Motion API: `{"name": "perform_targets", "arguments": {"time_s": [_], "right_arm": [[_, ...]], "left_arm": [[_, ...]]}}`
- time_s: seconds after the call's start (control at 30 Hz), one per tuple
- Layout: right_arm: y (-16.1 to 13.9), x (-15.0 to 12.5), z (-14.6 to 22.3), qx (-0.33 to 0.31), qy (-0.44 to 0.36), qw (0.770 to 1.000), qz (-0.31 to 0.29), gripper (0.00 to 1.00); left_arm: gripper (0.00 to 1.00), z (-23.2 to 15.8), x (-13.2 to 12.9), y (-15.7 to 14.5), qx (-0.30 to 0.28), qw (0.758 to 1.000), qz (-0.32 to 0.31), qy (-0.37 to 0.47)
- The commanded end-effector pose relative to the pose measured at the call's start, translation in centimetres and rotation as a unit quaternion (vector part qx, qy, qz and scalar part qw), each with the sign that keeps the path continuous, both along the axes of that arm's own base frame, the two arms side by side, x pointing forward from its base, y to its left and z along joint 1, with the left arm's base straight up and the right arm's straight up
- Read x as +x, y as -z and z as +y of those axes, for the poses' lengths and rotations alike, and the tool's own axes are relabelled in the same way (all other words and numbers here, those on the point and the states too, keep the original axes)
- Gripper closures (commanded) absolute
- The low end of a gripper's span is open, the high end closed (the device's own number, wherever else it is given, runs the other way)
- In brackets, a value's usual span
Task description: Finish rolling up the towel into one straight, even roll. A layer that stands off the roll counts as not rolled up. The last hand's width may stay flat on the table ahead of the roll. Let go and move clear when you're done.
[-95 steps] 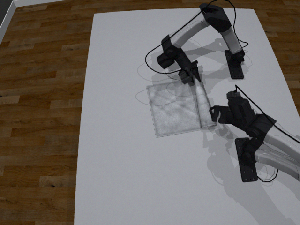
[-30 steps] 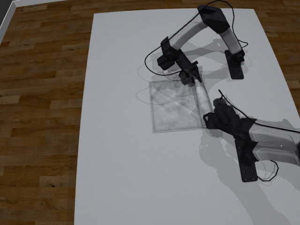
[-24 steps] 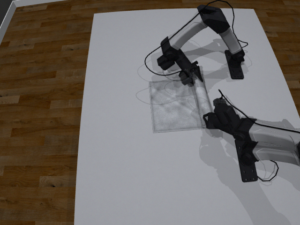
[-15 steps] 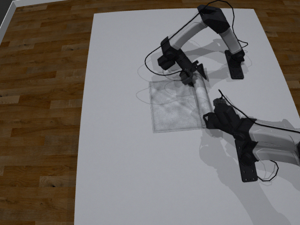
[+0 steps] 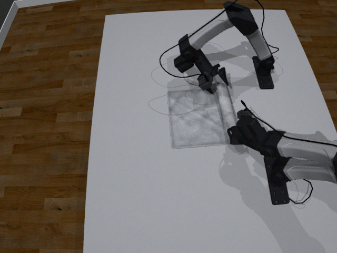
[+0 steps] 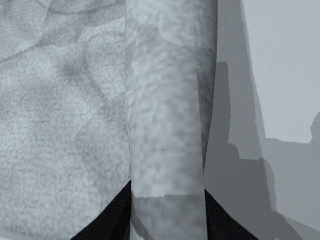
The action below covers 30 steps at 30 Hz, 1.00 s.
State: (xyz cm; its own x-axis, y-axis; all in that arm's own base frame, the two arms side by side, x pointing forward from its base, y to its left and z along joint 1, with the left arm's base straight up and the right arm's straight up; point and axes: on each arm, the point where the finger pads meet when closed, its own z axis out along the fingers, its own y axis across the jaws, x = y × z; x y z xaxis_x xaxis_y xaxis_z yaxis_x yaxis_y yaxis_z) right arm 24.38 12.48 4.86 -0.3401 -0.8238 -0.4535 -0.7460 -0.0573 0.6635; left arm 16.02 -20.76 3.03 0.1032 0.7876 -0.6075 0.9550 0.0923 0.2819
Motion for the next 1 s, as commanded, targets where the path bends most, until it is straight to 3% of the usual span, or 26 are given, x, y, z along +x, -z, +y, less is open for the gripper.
{"name": "perform_targets", "arguments": {"time_s": [0.0,0.1,0.4,0.6,0.7,0.97], "right_arm": [[-2.7,1.7,-1.4,0.006,-0.027,0.999,0.022,0.15],[-3.0,2.0,-1.6,0.006,-0.027,0.999,0.022,0.15],[-3.5,2.3,-1.9,0.010,-0.025,1.000,-0.013,0.13],[-3.6,1.5,-1.3,0.021,-0.019,0.992,-0.122,0.11],[-3.6,1.3,-1.1,0.024,-0.018,0.989,-0.145,0.10],[-3.8,-0.3,0.0,0.044,-0.006,0.941,-0.336,0.07]], "left_arm": [[0.72,-0.2,-0.3,-0.3,-0.008,0.999,0.051,0.004],[0.72,-0.2,-0.3,-0.4,-0.009,0.998,0.062,0.004],[0.72,-0.2,-0.3,-0.6,-0.016,0.982,0.187,0.003],[0.72,-0.2,-0.3,-0.8,-0.022,0.960,0.279,0.003],[0.72,-0.2,-0.3,-0.9,-0.023,0.956,0.294,0.003],[0.72,-0.2,-0.3,-1.1,-0.029,0.915,0.403,0.002]]}}
